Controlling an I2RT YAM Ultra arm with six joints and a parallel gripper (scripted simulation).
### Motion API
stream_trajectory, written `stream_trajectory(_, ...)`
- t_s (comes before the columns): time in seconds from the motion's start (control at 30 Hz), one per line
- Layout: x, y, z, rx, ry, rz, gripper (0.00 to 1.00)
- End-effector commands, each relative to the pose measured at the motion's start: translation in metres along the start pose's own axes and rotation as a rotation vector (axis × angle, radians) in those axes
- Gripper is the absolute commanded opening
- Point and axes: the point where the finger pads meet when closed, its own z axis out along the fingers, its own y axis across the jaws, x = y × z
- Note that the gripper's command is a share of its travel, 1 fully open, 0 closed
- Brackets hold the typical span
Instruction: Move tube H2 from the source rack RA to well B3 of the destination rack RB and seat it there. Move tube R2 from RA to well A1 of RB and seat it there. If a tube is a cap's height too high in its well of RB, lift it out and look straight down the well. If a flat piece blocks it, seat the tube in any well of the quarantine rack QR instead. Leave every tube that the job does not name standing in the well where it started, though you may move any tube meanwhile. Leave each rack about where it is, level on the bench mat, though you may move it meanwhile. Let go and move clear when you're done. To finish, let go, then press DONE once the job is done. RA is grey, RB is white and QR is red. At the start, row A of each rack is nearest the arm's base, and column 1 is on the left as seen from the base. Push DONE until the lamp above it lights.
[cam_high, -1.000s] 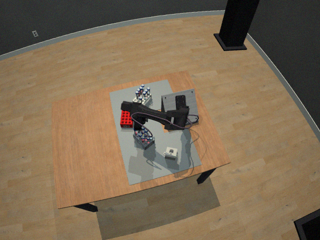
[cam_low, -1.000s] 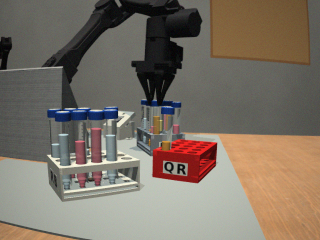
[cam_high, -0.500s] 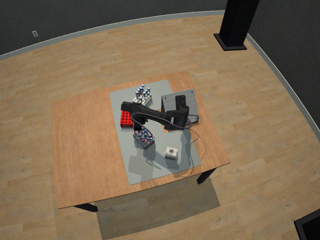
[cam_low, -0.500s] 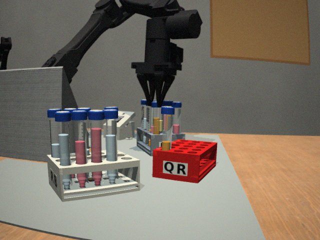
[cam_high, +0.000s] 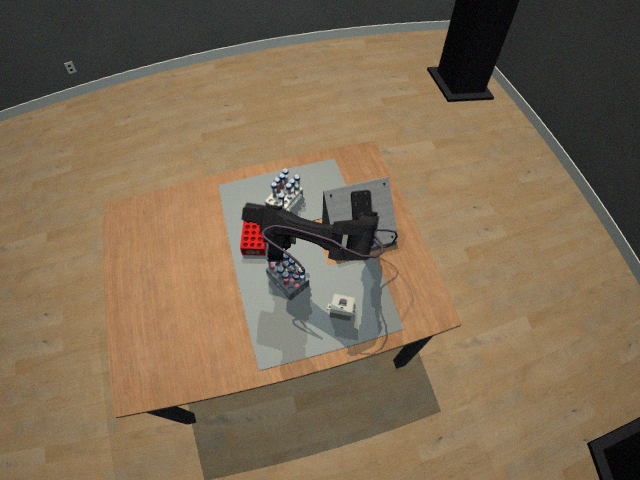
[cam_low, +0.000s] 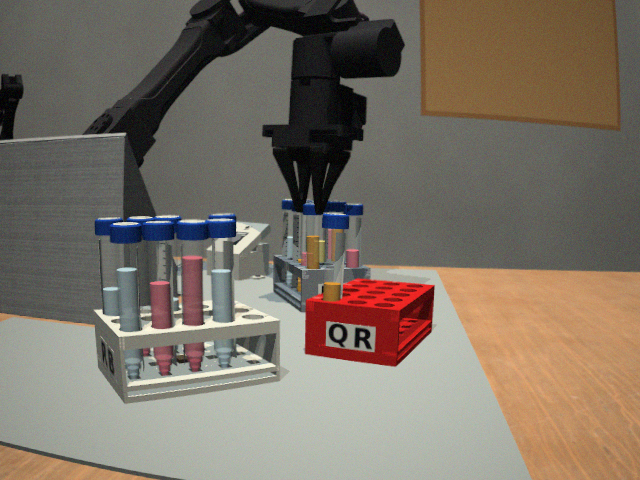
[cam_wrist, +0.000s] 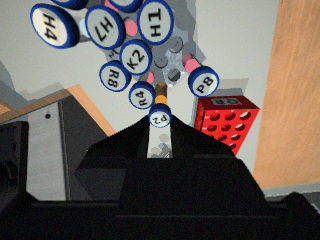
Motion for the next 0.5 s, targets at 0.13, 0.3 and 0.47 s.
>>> stream_trajectory(0.13,-0.0016,-0.0067,-0.0017,0.028,-0.011,-0.015,0.24)
stream_trajectory(0.3,-0.0016,-0.0067,-0.0017,0.028,-0.011,-0.015,0.24)
stream_trajectory(0.47,-0.0016,-0.0067,-0.0017,0.028,-0.011,-0.015,0.30)
